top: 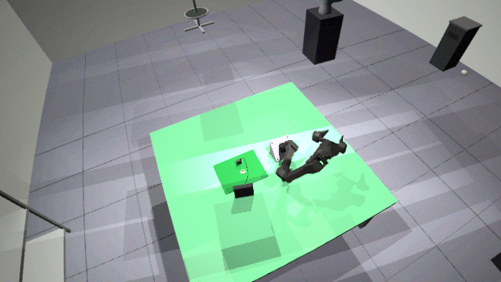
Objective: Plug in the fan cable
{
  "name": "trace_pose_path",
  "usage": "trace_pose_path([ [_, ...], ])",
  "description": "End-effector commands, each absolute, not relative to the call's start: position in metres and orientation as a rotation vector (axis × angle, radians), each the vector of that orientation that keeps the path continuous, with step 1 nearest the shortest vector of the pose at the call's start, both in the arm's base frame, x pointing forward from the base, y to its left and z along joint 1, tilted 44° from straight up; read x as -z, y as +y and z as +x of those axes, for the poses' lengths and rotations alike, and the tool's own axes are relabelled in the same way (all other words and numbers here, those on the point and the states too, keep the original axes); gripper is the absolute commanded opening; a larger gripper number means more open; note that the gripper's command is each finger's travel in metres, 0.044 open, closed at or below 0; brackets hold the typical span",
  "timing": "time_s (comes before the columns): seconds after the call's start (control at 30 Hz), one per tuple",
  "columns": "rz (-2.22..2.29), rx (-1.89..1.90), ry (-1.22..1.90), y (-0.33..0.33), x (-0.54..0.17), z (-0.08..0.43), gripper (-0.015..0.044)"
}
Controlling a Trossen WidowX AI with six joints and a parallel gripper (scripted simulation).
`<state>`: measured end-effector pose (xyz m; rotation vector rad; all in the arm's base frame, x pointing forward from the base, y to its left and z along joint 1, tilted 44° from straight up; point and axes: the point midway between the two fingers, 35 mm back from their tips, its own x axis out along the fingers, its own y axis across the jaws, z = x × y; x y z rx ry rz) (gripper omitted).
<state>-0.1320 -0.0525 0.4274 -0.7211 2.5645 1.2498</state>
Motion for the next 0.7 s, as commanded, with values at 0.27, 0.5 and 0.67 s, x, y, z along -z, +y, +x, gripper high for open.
trace_pose_path([
  [0.27,-1.185,-1.317,2.305,-0.128,-0.4,-0.144,0.044],
  [0.5,-1.67,-1.425,1.875,-0.219,-0.357,-0.112,0.044],
  [0.67,-1.931,-1.494,1.522,-0.27,-0.322,-0.064,0.044],
])
